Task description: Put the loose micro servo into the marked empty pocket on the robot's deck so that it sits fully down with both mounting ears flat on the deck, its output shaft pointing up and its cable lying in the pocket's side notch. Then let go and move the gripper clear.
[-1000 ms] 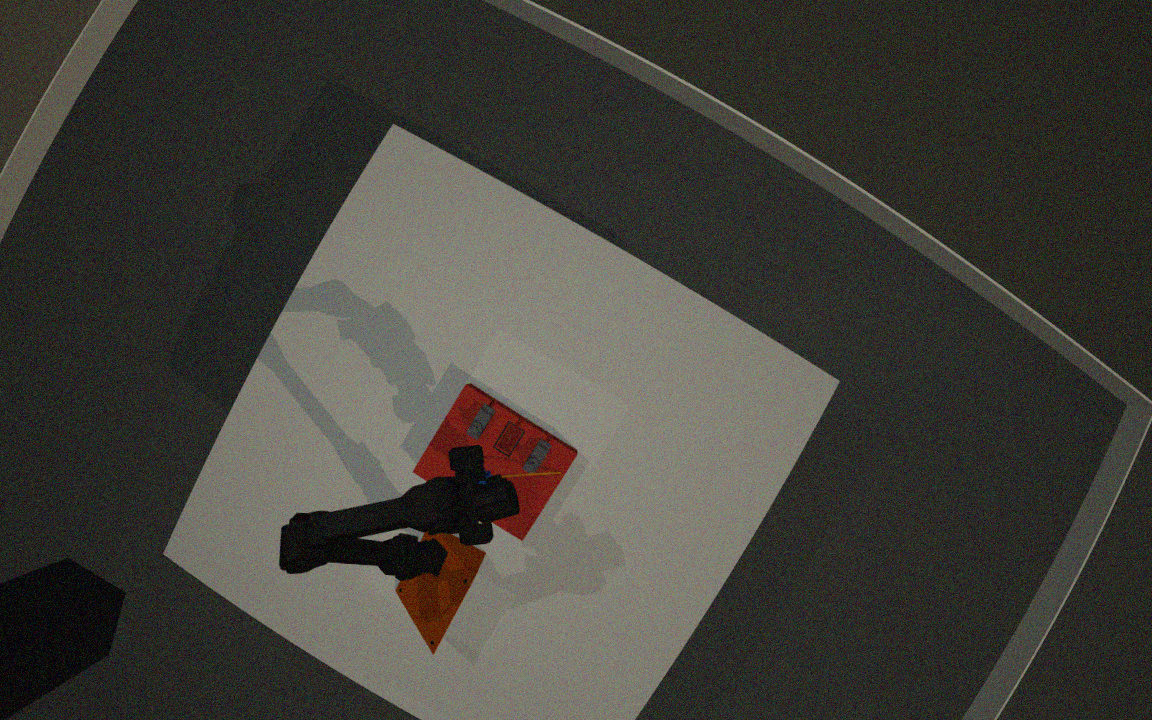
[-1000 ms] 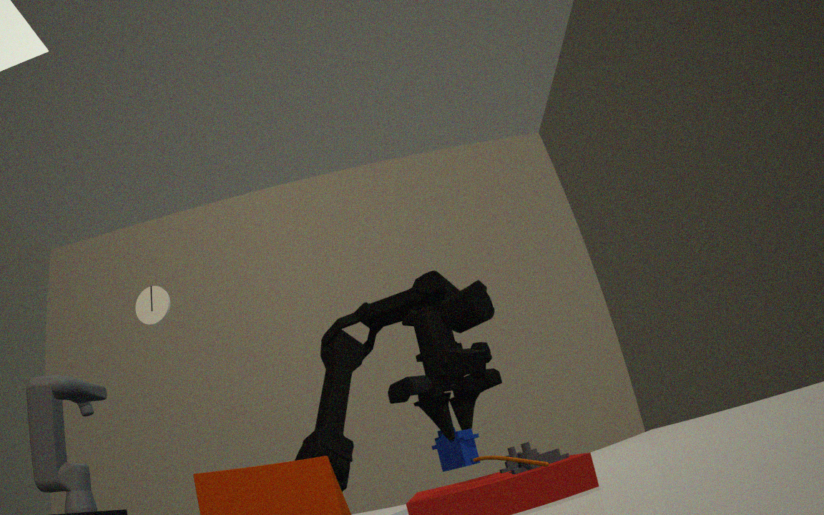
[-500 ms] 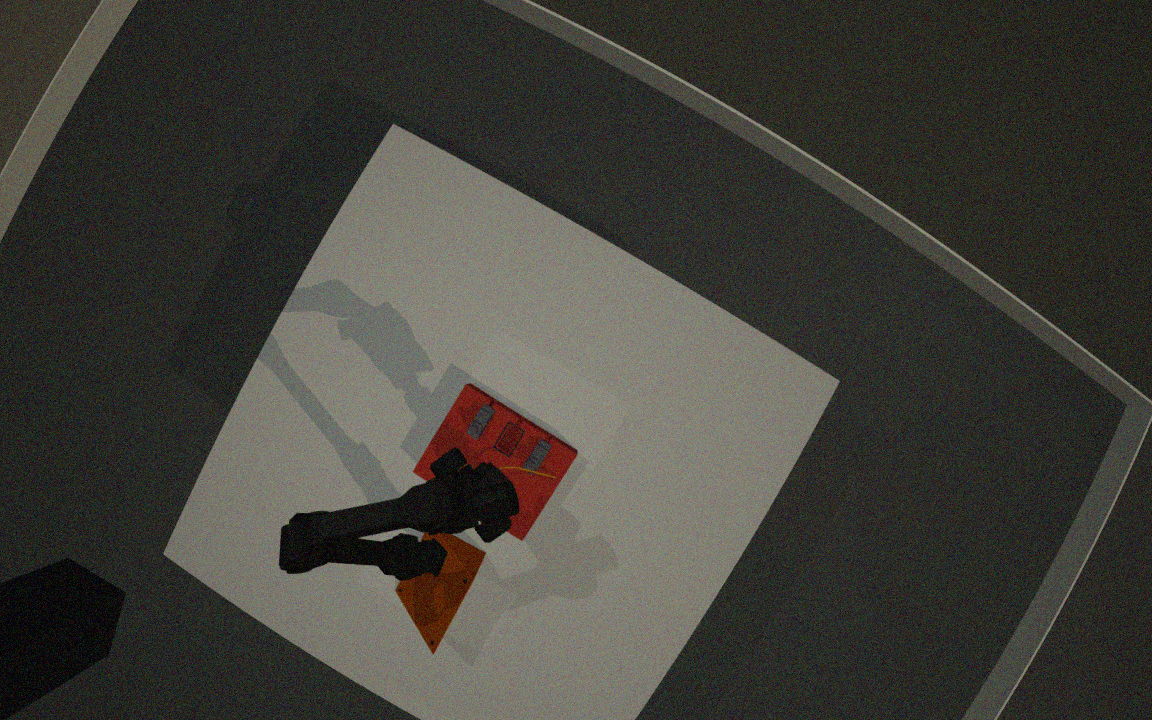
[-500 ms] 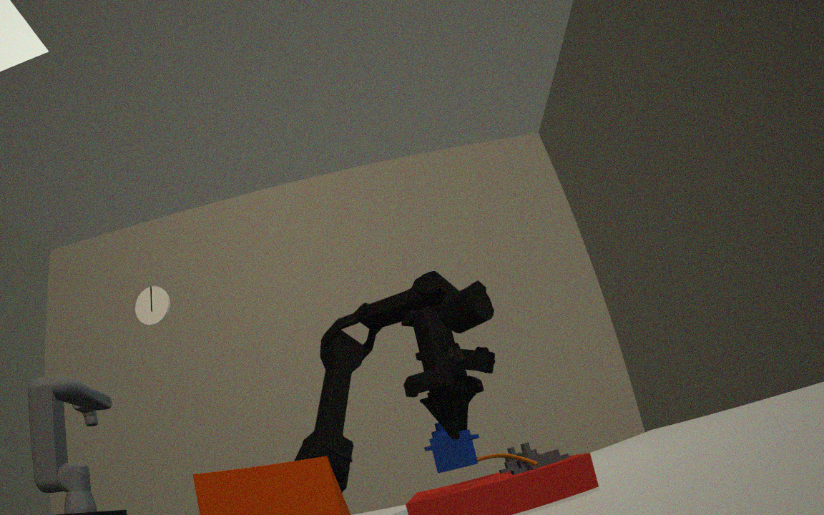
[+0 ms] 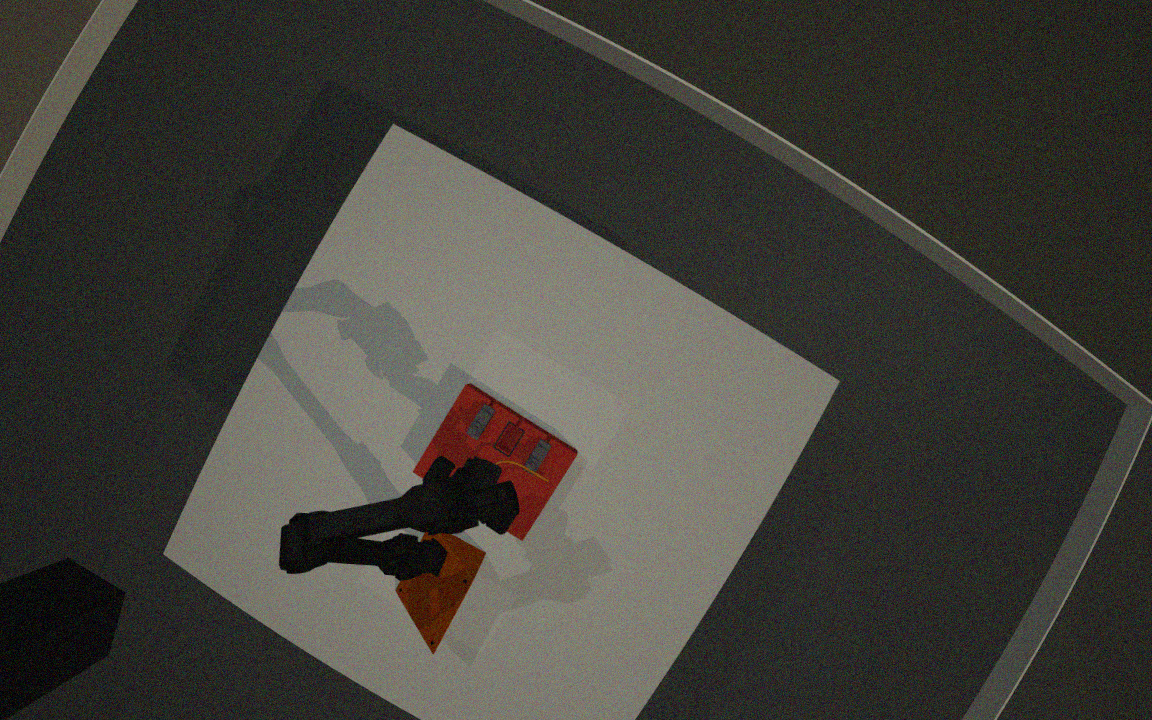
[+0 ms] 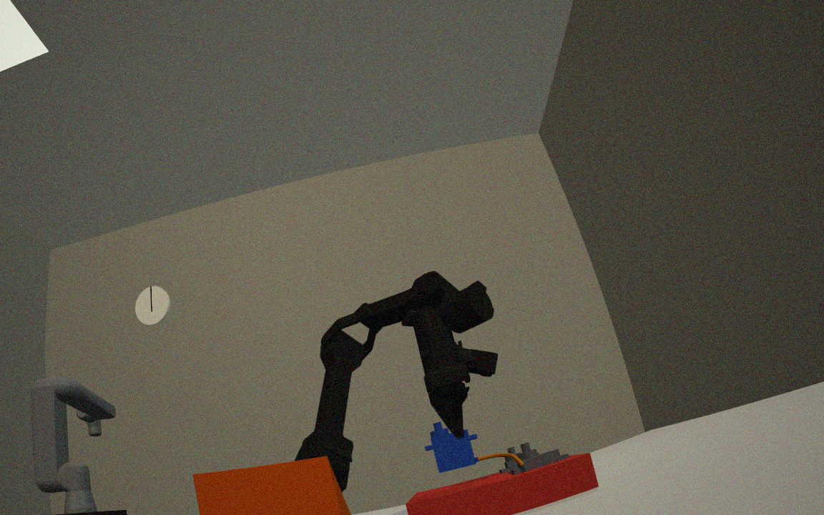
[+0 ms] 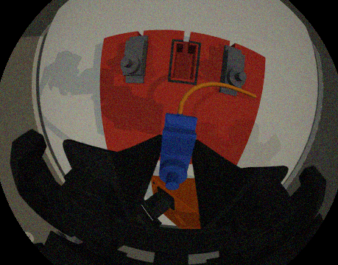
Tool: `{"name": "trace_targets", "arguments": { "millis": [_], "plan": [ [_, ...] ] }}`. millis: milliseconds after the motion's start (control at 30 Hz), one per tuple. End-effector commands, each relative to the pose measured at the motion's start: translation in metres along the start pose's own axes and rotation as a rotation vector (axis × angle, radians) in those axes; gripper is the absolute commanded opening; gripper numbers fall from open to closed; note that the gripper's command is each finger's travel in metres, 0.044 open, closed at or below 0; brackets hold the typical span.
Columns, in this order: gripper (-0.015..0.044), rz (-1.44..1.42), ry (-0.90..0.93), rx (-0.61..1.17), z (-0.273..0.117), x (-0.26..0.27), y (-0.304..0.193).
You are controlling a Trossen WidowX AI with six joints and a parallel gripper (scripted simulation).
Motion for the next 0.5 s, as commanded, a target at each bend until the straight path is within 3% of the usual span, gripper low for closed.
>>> {"name": "trace_targets", "arguments": {
  "millis": [0, 467],
  "plan": [
    [0.0, -0.013, 0.005, -0.004, -0.001, 0.001, 0.004],
    [0.0, -0.015, 0.005, -0.007, -0.002, 0.01, 0.055]
  ]
}}
Point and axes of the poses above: the point midway between the two fingers, 35 mm back from their tips, its own z axis out along the fingers, its own x axis across the jaws, y = z × x, the point moved 5 cm from there along -z, back along the fingers, and after that the axes turned 9 degrees about z, right-handed, at the moved point
